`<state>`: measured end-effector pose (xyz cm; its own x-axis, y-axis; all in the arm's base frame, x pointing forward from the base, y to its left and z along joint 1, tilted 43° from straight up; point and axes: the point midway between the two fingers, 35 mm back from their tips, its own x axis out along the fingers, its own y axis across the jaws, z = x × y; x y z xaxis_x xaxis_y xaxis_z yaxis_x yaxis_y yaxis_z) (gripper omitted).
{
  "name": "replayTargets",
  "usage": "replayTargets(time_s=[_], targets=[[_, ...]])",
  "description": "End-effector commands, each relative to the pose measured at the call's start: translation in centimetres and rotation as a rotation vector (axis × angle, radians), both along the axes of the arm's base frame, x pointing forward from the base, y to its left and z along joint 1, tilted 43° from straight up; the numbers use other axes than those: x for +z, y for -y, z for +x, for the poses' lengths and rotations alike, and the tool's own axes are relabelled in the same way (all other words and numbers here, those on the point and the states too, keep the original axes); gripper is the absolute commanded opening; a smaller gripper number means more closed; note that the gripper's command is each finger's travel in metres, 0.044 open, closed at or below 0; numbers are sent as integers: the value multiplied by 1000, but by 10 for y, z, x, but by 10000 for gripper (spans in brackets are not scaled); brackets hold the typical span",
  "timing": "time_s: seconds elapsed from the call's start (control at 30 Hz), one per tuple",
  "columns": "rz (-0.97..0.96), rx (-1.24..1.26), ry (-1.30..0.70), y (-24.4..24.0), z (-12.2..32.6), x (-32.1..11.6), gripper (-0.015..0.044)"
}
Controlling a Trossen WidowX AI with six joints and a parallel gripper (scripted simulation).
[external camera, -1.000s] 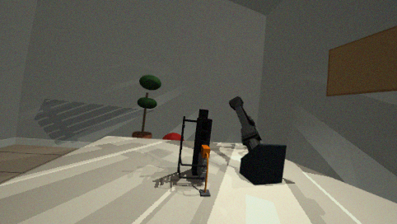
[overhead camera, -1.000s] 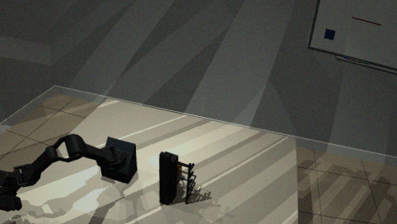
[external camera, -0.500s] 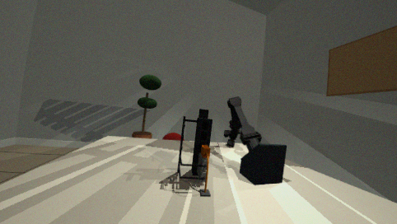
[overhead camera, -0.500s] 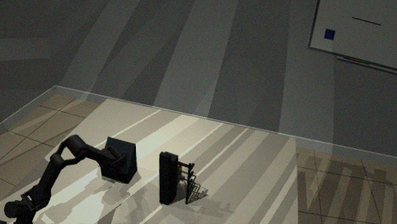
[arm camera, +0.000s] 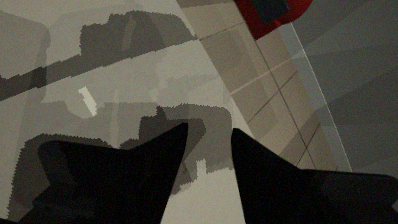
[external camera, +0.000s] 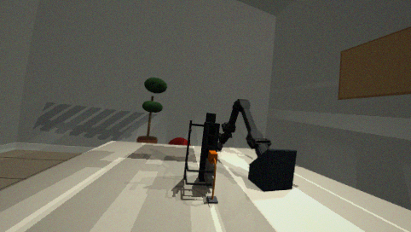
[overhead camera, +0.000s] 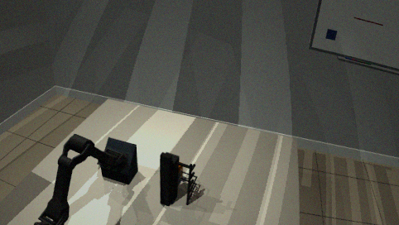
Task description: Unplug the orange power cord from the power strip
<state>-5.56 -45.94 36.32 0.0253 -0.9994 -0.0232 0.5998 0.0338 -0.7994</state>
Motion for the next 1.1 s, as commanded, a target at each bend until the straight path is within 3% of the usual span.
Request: replayTargets(time_s=[0.0, 0.53, 1.07], targets=[[37, 122, 26, 1, 59, -4, 160], [270, 478, -27, -40, 249, -54, 160], [501, 770, -232, -139, 392, -126, 160]])
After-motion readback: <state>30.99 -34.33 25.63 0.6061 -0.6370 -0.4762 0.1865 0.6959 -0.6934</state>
